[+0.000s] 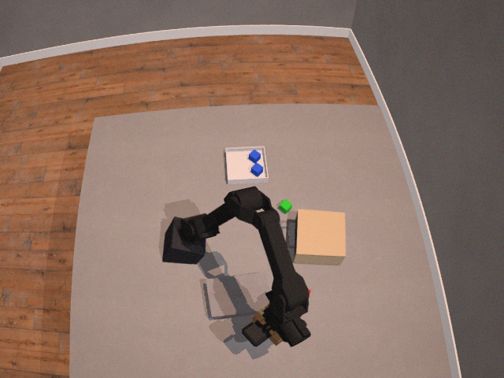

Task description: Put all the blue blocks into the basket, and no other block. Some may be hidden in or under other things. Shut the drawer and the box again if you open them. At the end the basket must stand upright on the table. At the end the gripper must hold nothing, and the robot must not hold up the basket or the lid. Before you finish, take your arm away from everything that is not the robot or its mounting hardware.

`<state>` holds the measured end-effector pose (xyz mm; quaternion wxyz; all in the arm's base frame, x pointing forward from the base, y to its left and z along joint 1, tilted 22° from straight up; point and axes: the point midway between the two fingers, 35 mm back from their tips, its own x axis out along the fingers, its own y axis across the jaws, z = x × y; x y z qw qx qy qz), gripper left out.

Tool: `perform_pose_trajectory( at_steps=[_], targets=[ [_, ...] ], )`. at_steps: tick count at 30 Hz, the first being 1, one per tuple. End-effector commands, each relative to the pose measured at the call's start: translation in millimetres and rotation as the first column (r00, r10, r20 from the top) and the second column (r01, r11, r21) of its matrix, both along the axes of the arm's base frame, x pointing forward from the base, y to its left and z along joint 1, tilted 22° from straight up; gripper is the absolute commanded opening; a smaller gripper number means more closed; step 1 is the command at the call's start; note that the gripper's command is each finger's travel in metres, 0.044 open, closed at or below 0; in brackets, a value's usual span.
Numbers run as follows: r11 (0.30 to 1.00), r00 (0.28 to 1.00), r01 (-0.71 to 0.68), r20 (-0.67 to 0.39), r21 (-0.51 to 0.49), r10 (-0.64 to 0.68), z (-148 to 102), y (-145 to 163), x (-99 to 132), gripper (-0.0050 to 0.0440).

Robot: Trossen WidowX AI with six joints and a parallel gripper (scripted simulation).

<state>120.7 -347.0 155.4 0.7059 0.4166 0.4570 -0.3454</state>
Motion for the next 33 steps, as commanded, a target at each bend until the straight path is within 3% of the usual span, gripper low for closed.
perform_pose_trajectory(
  at_steps=[1,15,33],
  targets=[
    [1.0,1.0,0.002,0.011,0.005,-0.002,-1.3,-5.5,-4.1,0.0],
    [1.0,1.0,0.002,0.011,0.005,-0.002,-74.2,-13.5,23.7,0.0],
    [1.0,1.0,0.002,0.011,0.005,-0.002,-97.4,-16.1,32.5,0.0]
  ],
)
